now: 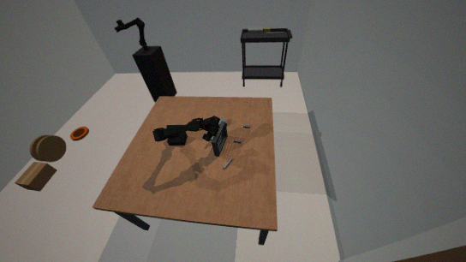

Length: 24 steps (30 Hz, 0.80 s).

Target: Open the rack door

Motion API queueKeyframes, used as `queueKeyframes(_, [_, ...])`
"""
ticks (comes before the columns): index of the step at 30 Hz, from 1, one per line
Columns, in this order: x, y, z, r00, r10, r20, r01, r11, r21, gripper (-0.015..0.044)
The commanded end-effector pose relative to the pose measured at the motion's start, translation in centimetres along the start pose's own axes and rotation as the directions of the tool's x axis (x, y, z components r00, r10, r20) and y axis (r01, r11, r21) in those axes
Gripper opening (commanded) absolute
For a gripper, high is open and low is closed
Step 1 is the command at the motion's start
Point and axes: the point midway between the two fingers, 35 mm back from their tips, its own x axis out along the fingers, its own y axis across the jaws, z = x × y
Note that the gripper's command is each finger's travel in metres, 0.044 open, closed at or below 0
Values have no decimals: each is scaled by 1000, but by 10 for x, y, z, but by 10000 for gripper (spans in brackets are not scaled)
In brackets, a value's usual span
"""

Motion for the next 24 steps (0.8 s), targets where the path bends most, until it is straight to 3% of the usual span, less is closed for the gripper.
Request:
queueKeyframes(1, [14, 6, -19, 994, -74, -80, 71, 997, -36, 296])
queueKeyframes(13, [22, 27, -54, 943, -280, -178, 251, 953, -171, 296])
queueKeyframes(24, [20, 43, -82, 865, -472, -170, 406, 857, -317, 296])
